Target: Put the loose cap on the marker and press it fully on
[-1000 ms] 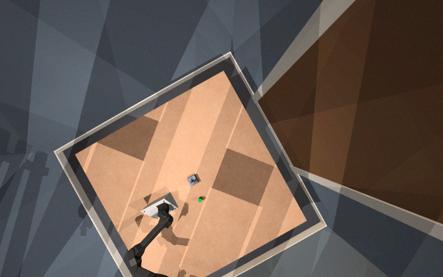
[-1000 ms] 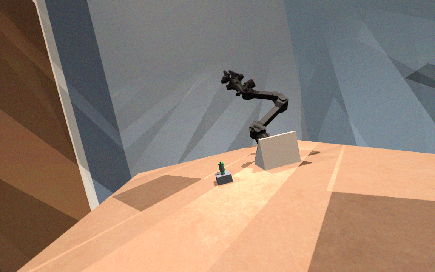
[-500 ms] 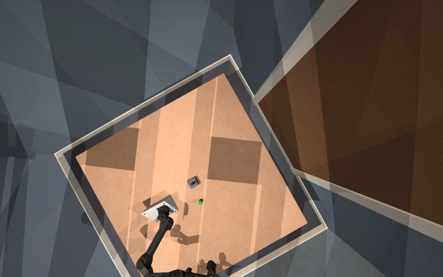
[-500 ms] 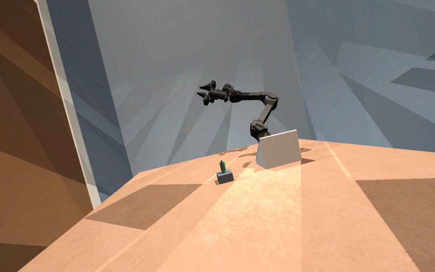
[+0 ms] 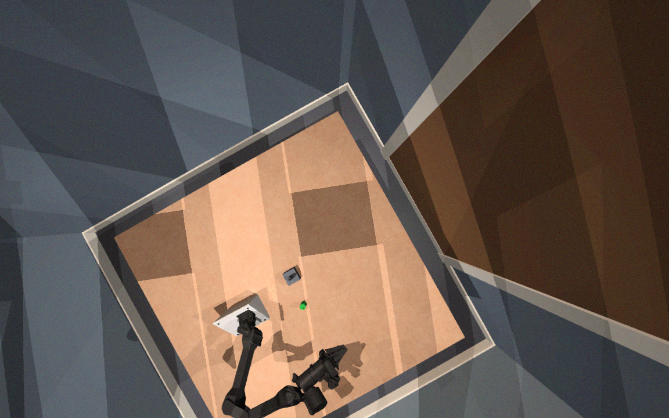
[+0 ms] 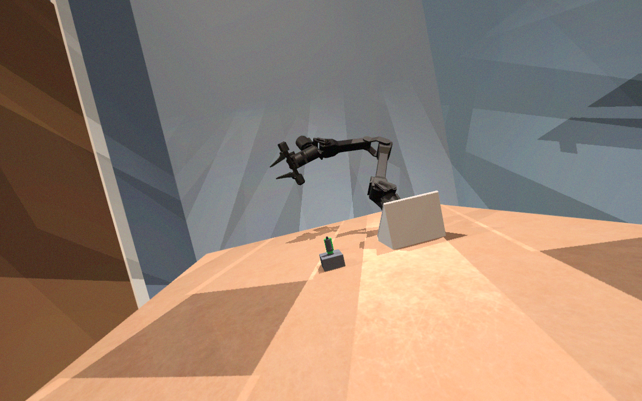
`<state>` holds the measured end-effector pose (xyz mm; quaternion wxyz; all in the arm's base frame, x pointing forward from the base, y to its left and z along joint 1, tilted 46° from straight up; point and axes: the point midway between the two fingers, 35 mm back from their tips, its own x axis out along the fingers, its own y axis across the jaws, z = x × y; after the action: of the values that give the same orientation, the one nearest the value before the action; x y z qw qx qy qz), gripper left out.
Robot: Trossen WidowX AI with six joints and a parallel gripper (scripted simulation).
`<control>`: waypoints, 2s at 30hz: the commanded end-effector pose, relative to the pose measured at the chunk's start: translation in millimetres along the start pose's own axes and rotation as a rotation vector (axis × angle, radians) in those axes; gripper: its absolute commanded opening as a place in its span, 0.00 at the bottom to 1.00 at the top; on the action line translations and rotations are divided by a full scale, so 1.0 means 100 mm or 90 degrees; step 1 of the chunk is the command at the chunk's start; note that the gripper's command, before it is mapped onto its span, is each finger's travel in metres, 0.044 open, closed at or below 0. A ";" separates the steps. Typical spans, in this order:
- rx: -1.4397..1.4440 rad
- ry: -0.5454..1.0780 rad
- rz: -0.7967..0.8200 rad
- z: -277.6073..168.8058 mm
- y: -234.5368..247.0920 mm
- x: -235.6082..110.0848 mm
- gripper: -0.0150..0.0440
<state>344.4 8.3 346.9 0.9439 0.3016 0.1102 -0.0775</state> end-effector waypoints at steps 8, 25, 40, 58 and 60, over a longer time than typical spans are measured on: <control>-0.600 0.399 -0.261 -1.31 -1.08 0.21 0.67; -1.280 1.011 -0.220 -1.83 -1.89 -0.37 0.67; -1.279 1.011 -0.220 -1.86 -2.07 -0.34 0.67; -1.280 1.011 -0.221 -1.91 -2.43 -0.25 0.67; -1.280 1.011 -0.221 -1.92 -2.46 -0.24 0.67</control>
<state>239.0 -71.4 69.3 0.4143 -0.5896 0.6836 0.1157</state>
